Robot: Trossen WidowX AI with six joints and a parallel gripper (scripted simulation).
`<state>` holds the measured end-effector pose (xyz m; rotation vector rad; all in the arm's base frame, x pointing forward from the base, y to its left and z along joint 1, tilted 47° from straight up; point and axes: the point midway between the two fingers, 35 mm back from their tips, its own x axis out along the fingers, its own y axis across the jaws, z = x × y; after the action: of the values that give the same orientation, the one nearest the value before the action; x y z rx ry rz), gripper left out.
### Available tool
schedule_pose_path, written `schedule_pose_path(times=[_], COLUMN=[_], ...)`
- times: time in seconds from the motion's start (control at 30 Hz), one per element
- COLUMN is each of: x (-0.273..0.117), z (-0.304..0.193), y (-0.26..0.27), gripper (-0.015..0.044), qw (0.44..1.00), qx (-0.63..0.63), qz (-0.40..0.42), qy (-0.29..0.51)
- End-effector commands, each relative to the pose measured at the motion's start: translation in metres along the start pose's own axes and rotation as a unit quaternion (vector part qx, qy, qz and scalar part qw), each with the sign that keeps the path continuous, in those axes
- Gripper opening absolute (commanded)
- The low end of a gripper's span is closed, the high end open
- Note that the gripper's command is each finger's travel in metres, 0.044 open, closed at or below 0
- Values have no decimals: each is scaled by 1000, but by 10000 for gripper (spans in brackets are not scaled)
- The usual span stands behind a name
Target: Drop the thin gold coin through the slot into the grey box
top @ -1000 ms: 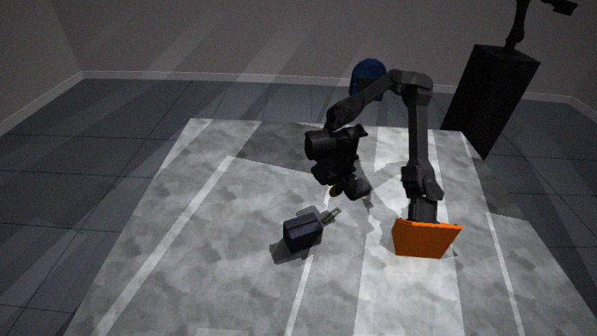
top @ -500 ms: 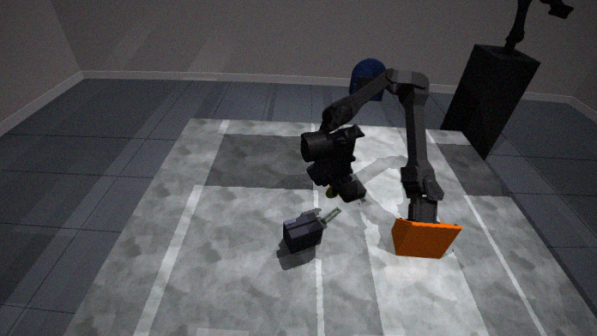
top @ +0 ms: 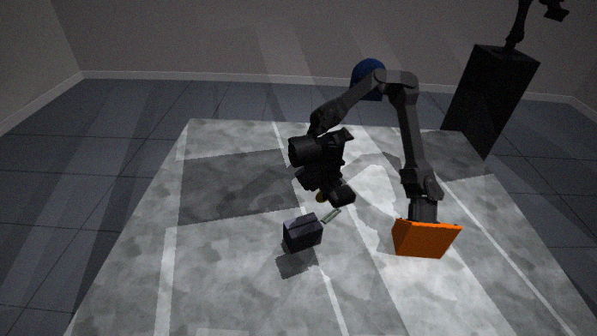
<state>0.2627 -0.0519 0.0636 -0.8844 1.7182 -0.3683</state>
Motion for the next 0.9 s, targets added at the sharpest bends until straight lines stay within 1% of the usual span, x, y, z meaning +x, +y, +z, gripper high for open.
schedule_pose_path(times=[0.0,0.87], x=[0,3], z=[12,72], y=[3,30], gripper=[0,0], qw=[1000,1000], qx=[2,3], qz=[2,2], qy=[-1,-2])
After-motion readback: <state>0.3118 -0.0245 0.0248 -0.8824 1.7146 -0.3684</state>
